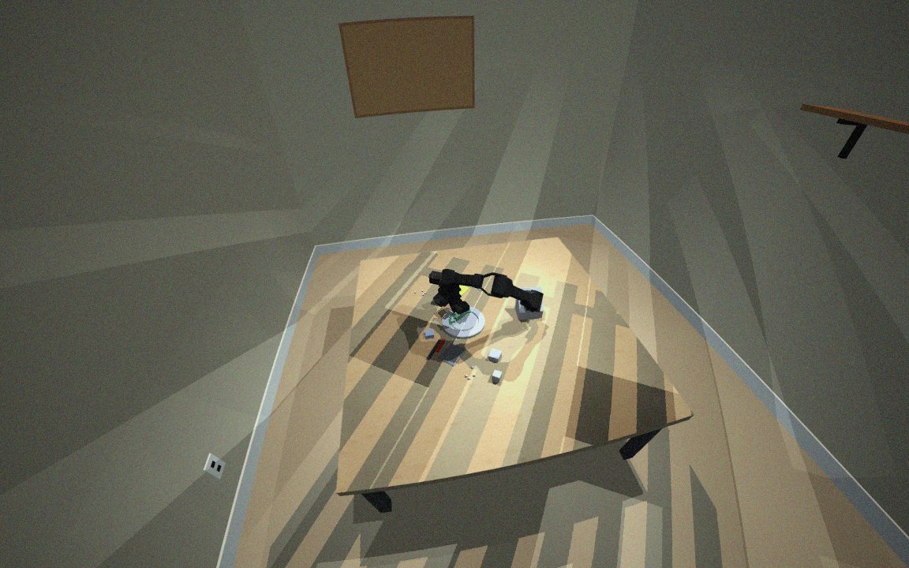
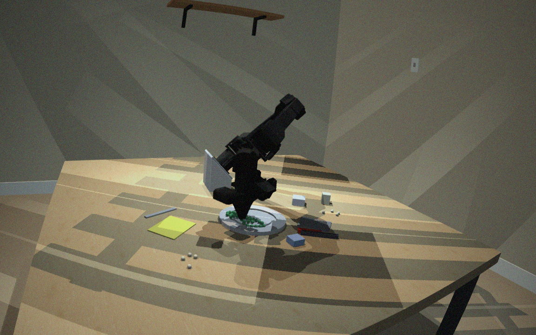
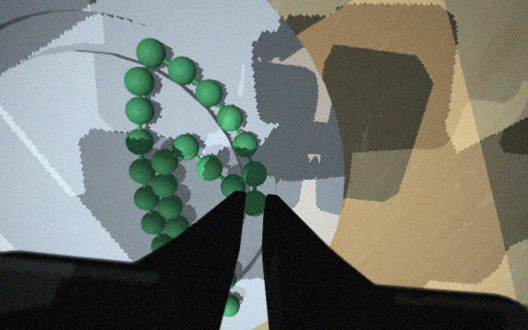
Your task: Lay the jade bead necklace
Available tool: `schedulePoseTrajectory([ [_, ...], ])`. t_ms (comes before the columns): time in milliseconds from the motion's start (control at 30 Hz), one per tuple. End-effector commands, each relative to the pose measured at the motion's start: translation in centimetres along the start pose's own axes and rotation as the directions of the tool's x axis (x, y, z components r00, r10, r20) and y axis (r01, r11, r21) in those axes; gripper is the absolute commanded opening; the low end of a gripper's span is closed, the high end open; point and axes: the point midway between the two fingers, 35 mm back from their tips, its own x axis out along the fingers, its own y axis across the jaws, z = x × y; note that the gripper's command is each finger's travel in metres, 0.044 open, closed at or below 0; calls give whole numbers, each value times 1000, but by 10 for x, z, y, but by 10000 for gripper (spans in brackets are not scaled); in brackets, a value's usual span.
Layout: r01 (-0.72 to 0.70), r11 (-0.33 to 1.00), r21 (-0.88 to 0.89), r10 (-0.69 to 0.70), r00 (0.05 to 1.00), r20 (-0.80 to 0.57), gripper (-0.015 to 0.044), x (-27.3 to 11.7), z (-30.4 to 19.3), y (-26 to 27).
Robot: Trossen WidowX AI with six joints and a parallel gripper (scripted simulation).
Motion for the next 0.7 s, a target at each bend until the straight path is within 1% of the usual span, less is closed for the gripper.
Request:
schedulePoseTrajectory([
  [0,-3,1000,2,3,1000,-7,0,2,-2,-2],
  [433,-3,1000,2,3,1000,-7,0,14,-2,-2],
  [667,-3,1000,2,3,1000,-7,0,14,-2,-2],
])
